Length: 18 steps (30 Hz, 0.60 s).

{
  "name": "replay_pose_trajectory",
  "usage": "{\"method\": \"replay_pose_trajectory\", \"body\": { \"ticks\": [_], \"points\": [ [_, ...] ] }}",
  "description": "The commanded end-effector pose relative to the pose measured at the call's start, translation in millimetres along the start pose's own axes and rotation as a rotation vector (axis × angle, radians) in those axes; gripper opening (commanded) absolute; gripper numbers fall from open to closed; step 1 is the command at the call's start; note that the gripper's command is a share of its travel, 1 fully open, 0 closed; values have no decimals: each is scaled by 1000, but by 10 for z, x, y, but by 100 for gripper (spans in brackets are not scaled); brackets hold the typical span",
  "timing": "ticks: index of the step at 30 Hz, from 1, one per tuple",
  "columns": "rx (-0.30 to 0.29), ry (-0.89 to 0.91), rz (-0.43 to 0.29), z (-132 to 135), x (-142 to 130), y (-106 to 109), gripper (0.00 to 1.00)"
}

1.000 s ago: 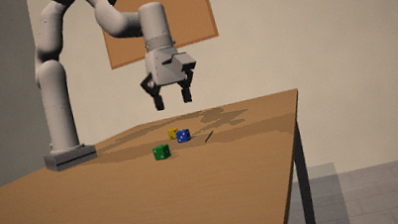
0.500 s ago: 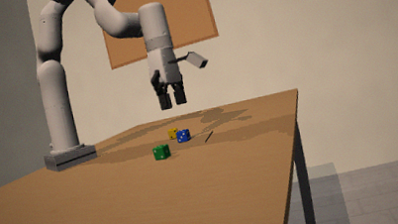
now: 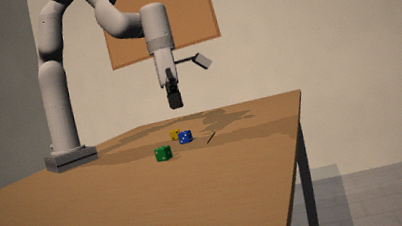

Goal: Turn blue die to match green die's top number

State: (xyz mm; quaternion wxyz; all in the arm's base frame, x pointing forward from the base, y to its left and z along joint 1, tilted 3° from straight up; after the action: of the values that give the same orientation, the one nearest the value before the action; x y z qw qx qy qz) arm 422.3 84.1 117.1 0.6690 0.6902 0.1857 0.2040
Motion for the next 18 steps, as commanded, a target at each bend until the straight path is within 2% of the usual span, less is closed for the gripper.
{"method": "replay_pose_trajectory", "body": {
  "ticks": [1,3,7,16,18],
  "points": [
    [14,82,6,11,11,11,100],
    [13,223,7,10,10,10,100],
    [13,311,8,10,10,10,100],
    [10,682,11,8,9,8,100],
    [10,682,11,8,9,8,100]
  ]
}}
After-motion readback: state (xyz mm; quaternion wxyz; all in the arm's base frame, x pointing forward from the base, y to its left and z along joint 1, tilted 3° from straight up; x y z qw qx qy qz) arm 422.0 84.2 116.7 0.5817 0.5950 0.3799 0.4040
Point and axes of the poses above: the point where the finger pads meet when closed, its own y axis back along the fingers, its own z axis across the jaws, x = y × z, the point moved 4 cm from there along y, back along the fingers, and after that the axes turned 6 degrees about -y, right-handed, at the moved point
